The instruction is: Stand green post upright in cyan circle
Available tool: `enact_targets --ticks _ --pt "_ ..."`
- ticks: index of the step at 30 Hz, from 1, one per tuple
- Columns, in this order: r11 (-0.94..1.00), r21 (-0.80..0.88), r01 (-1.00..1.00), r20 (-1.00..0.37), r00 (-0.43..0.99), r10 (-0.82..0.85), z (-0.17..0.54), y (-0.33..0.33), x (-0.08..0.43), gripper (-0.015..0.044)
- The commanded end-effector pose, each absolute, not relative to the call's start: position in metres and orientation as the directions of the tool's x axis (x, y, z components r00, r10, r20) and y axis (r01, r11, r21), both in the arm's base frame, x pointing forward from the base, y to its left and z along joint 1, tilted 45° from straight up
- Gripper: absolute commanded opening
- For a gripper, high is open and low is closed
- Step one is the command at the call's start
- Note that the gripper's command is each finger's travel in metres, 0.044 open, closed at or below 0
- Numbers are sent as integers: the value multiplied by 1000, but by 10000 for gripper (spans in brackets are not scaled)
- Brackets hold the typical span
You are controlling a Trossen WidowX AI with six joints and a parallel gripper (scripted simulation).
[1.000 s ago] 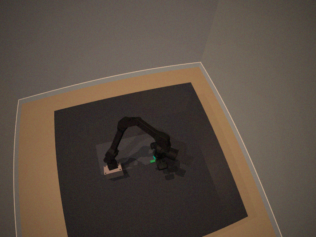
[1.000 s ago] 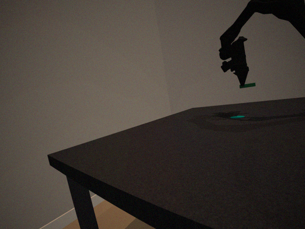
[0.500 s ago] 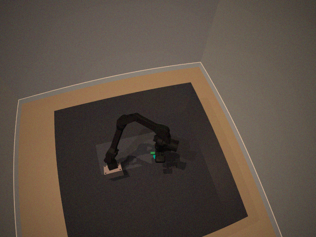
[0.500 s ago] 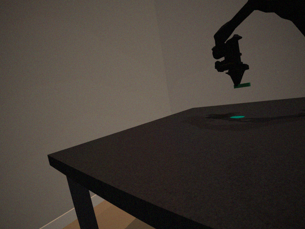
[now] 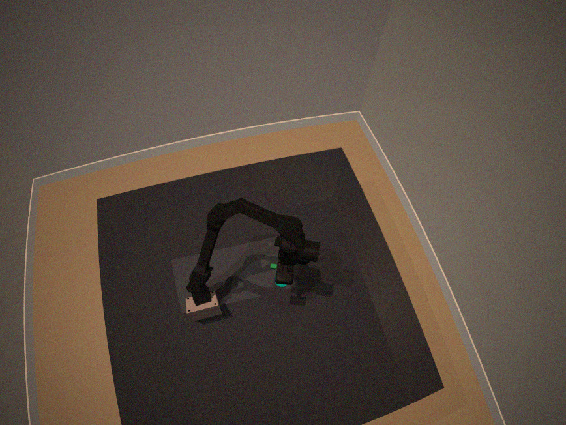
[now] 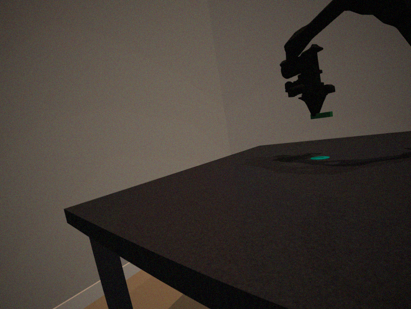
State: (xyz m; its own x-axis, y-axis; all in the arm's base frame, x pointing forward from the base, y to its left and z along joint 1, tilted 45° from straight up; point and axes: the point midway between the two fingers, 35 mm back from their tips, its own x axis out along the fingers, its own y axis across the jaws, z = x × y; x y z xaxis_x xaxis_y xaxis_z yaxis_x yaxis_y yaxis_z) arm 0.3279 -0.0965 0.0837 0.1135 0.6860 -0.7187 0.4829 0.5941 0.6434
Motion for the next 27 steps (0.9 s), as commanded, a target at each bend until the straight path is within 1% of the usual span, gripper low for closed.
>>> enact_targets --ticks 1,27 --pt "606 629 488 -734 115 669 82 -96 327 23" --pt "692 542 477 -825 142 547 61 -92 328 23"
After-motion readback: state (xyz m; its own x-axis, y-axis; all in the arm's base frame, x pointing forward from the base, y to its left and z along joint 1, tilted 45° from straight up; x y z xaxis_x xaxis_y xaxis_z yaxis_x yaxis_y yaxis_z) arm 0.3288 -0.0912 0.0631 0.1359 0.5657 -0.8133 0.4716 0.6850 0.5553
